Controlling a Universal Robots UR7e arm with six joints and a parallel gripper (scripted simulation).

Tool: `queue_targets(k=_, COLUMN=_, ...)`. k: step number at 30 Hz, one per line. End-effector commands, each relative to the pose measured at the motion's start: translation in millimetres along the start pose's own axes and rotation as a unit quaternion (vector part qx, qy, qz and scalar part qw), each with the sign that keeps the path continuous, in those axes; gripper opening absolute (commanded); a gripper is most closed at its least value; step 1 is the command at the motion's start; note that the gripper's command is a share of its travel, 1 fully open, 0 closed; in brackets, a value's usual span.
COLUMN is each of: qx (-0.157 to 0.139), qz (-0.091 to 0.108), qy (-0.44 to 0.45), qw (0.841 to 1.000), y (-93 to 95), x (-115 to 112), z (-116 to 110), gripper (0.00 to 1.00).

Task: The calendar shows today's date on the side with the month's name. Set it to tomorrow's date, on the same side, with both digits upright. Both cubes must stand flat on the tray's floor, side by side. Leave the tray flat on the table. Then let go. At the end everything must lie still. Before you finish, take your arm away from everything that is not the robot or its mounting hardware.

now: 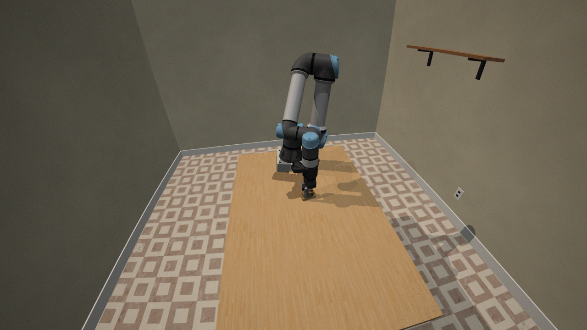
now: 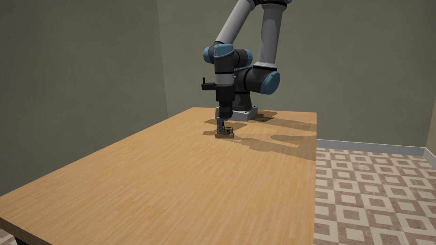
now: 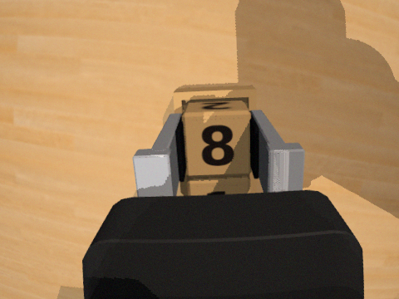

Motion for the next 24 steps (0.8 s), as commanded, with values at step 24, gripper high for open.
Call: queue_targets(k=24, qx=0.000, qz=0.001, qy=0.000, qw=1.000, y=3.0, x=-0.4, z=0.1, gripper=0.57)
Point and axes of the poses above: the point where the finger pads meet when closed, its own y axis out along the fingers, its own x axis across the jaws, z = x × y, the point moved 1 cm from there along -y, back along the fingers, and after that the axes turned 11 degrees about y, right-handed, at the moved point
